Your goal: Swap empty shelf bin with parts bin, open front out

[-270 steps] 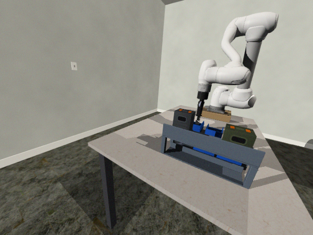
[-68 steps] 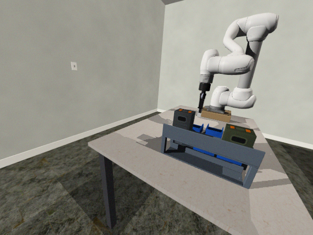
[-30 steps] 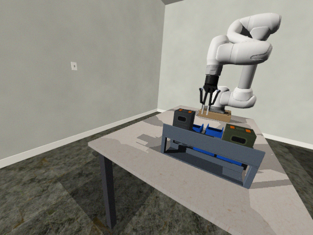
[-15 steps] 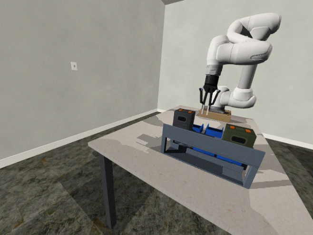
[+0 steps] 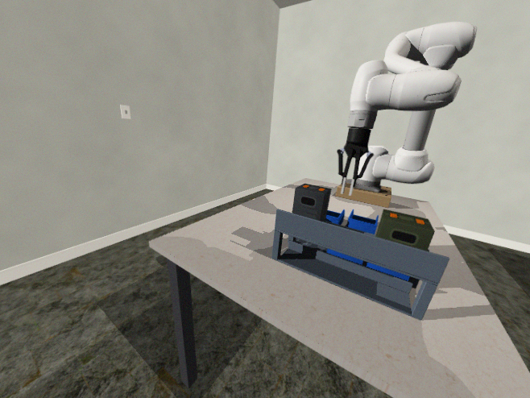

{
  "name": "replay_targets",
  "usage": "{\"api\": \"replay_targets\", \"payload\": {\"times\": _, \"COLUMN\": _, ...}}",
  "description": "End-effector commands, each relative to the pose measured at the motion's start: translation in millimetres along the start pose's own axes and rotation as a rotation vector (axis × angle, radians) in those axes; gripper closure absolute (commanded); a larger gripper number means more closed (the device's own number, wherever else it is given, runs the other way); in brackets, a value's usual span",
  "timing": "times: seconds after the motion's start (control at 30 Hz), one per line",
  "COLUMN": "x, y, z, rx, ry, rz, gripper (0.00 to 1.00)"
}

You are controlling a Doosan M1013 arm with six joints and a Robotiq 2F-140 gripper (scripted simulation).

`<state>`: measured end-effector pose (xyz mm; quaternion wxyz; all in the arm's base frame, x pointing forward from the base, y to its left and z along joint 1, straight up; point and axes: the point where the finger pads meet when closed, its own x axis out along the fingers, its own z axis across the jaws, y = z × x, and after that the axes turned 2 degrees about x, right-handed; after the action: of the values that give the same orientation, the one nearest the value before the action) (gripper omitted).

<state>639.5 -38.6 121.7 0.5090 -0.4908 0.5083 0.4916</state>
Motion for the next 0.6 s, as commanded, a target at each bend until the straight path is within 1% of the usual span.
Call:
{"api": "replay_targets", "payload": {"times": 0.0, "x": 1, "y": 0, "z": 0, "rx": 0.0, "ry": 0.0, "rz": 0.0, "gripper": 0.76}}
{"api": "replay_targets", "payload": {"times": 0.23, "x": 7, "y": 0, "z": 0, "rx": 0.0, "ry": 0.0, "rz": 0.0, "gripper": 0.76}}
{"api": "replay_targets", "payload": {"times": 0.57, "x": 25, "y": 0, "z": 0, "rx": 0.0, "ry": 0.0, "rz": 0.0, "gripper": 0.76}}
